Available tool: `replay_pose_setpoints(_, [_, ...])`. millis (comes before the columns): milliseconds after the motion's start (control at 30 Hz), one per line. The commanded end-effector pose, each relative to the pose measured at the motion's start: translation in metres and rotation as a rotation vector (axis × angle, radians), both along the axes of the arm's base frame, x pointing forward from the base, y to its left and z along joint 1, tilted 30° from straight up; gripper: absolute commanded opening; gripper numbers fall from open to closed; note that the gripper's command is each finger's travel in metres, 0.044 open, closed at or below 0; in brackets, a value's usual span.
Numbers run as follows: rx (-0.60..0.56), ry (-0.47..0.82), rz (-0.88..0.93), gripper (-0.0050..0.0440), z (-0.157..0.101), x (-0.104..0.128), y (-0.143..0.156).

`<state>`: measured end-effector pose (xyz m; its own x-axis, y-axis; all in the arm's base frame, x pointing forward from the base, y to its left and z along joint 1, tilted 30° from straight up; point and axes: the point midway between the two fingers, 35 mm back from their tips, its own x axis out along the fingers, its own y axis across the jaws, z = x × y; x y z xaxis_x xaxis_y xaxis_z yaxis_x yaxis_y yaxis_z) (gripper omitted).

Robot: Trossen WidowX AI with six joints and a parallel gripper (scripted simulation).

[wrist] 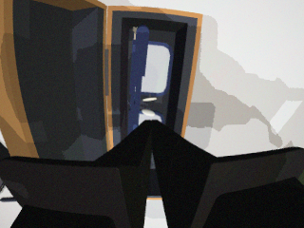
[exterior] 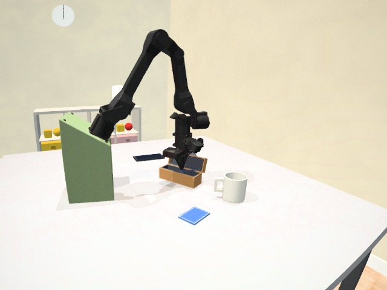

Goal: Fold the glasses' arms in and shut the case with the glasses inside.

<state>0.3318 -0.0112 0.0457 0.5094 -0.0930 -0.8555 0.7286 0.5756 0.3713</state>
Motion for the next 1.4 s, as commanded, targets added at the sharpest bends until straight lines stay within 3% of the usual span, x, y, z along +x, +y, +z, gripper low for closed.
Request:
replay_pose_setpoints(0, [-0.001, 0.013, 0.003, 0.0, 0.0, 0.004, -0.001])
replay_pose_setpoints(1067, [-0.001, 0.013, 0.003, 0.0, 0.012, 0.021, -0.023])
replay_pose_setpoints(1233, [-0.001, 0.013, 0.003, 0.0, 0.025, 0.007, -0.014])
replay_pose_setpoints(1367, [-0.001, 0.013, 0.003, 0.0, 0.021, -0.003, 0.005])
